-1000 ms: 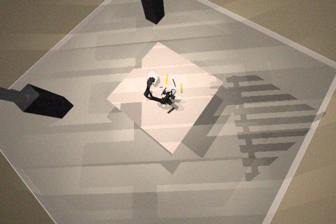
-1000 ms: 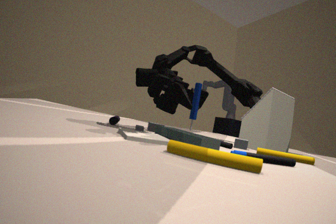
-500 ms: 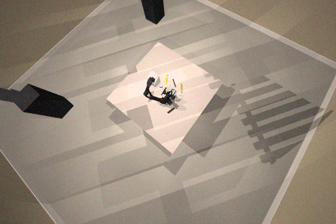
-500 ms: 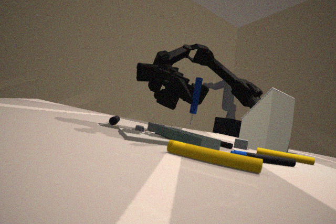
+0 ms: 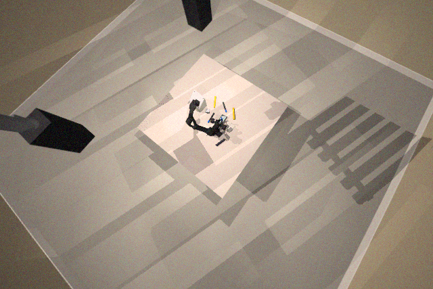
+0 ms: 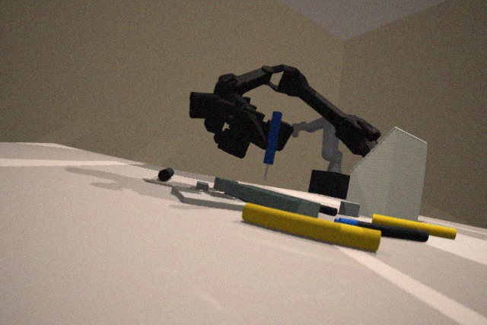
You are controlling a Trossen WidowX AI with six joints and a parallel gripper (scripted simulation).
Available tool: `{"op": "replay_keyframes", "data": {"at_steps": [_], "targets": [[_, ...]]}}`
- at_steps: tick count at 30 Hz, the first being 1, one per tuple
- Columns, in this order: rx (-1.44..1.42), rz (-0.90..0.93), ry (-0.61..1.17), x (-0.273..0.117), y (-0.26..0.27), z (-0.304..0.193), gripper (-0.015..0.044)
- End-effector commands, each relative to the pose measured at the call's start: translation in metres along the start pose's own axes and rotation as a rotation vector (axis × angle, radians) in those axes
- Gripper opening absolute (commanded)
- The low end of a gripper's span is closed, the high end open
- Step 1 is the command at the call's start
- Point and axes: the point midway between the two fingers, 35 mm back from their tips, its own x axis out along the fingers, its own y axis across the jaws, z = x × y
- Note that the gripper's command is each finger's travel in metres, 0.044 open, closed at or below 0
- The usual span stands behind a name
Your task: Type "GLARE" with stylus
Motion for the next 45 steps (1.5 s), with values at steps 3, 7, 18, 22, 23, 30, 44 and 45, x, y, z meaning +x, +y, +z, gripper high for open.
{"op": "replay_keyframes", "data": {"at_steps": [3,7,18,22,23,30,44,45], "targets": [[0.002,-0.002,0.001,0.0068,0.0003,0.012,0.0],[0.002,-0.002,0.0,0.0069,0.0012,0.0138,0.0053],[0.002,-0.002,0.0,0.0069,0.0016,0.0145,0.0081],[0.002,-0.002,0.0,0.0069,0.0016,0.0145,0.0081],[0.002,-0.002,0.0,0.007,0.0012,0.0145,0.0081],[0.002,-0.002,0.0,0.0072,0.0,0.0143,0.0081],[0.002,-0.002,0.0,0.0097,-0.0001,0.0187,0.0081],[0.002,-0.002,0.0,0.01,-0.0001,0.0191,0.0081]]}}
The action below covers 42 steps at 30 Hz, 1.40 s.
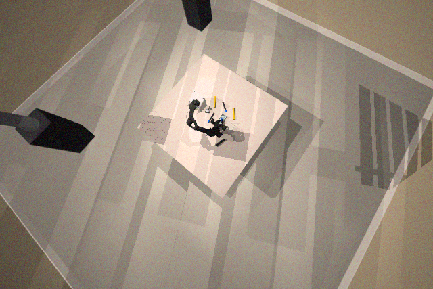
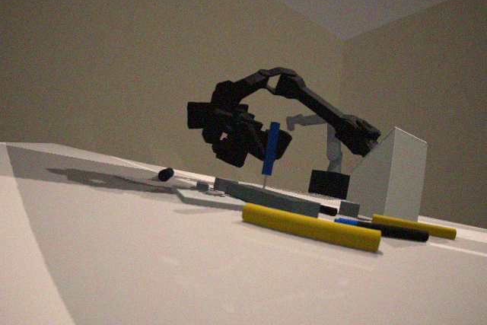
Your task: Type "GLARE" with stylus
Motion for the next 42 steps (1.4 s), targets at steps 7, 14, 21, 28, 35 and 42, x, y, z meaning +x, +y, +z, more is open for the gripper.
{"op": "replay_keyframes", "data": {"at_steps": [7,14,21,28,35,42], "targets": [[-0.004,0.0,-0.005,0.003,0.0,0.005,0.0081],[-0.004,0.0,-0.005,0.004,0.0,0.007,0.0081],[-0.004,0.0,-0.005,0.005,0.0,0.009,0.0081],[-0.004,0.0,-0.005,0.007,0.0,0.012,0.0081],[-0.004,0.0,-0.005,0.008,0.0,0.014,0.0081],[-0.004,0.0,-0.005,0.007,0.0,0.013,0.0081]]}}
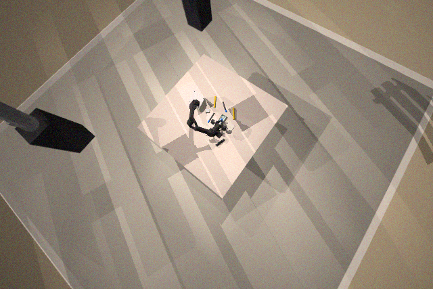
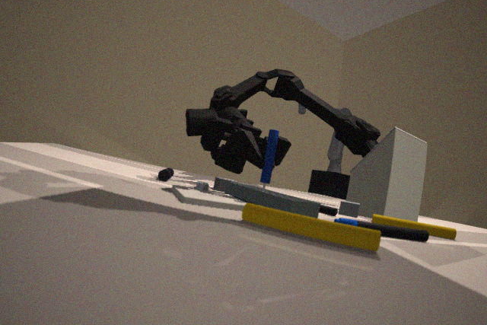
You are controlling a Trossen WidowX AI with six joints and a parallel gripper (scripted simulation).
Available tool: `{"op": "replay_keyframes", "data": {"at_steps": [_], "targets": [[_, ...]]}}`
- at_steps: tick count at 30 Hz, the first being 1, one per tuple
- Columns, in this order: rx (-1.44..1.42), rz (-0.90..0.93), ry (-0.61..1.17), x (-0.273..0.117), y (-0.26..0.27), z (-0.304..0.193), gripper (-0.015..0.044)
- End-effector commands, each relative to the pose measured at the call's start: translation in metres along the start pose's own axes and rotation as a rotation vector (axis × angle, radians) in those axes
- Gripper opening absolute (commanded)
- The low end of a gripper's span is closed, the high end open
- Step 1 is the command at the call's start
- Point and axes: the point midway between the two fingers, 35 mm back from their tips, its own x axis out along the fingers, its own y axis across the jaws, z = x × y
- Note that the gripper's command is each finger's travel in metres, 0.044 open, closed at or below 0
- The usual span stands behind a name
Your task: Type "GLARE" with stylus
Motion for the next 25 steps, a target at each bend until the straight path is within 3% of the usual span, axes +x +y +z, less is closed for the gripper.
{"op": "replay_keyframes", "data": {"at_steps": [1,11,25], "targets": [[-0.004,0.001,-0.005,0.0,0.0,0.001,0.0081],[-0.004,0.001,-0.003,-0.018,-0.001,-0.031,0.0081],[-0.015,0.007,-0.01,-0.018,0.001,-0.029,0.0081]]}}
